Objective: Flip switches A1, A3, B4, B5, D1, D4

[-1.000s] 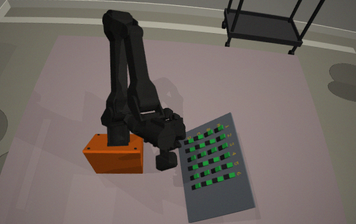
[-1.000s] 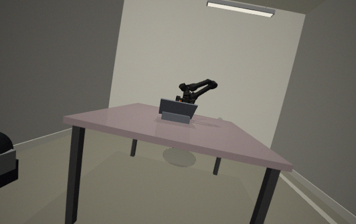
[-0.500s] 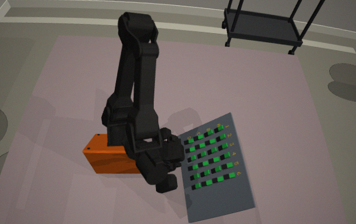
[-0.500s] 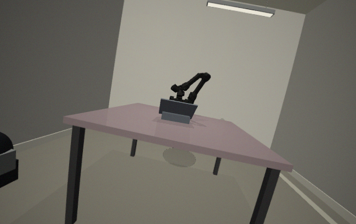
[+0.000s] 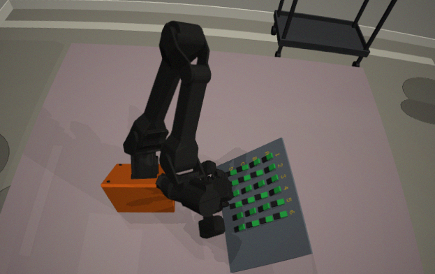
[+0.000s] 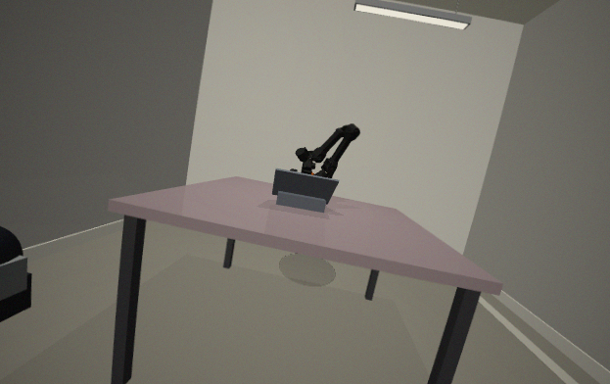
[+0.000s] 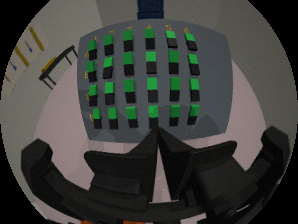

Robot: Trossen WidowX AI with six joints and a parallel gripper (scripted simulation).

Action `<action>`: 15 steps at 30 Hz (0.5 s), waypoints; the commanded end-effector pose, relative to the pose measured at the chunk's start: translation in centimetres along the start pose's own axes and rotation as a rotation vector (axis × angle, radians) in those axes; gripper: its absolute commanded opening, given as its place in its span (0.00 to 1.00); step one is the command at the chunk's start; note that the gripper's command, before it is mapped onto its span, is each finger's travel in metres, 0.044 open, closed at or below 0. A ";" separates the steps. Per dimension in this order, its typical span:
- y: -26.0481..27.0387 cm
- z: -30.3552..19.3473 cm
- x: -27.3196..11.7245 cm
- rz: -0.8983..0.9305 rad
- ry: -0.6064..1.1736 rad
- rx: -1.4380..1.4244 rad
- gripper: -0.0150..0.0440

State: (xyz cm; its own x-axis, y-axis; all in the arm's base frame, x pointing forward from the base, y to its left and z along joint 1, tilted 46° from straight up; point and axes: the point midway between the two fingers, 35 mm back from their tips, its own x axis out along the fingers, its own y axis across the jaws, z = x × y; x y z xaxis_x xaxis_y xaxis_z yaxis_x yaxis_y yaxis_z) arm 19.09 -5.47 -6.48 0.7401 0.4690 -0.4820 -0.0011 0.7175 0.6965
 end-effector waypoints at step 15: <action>0.4 -0.3 2.2 0.010 0.002 0.014 0.25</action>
State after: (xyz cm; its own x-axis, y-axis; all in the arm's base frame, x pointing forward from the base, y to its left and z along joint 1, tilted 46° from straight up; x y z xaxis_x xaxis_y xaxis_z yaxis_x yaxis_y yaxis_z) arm 20.43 -4.47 -7.21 0.7431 0.4750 -0.4714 -0.0094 0.7118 0.7023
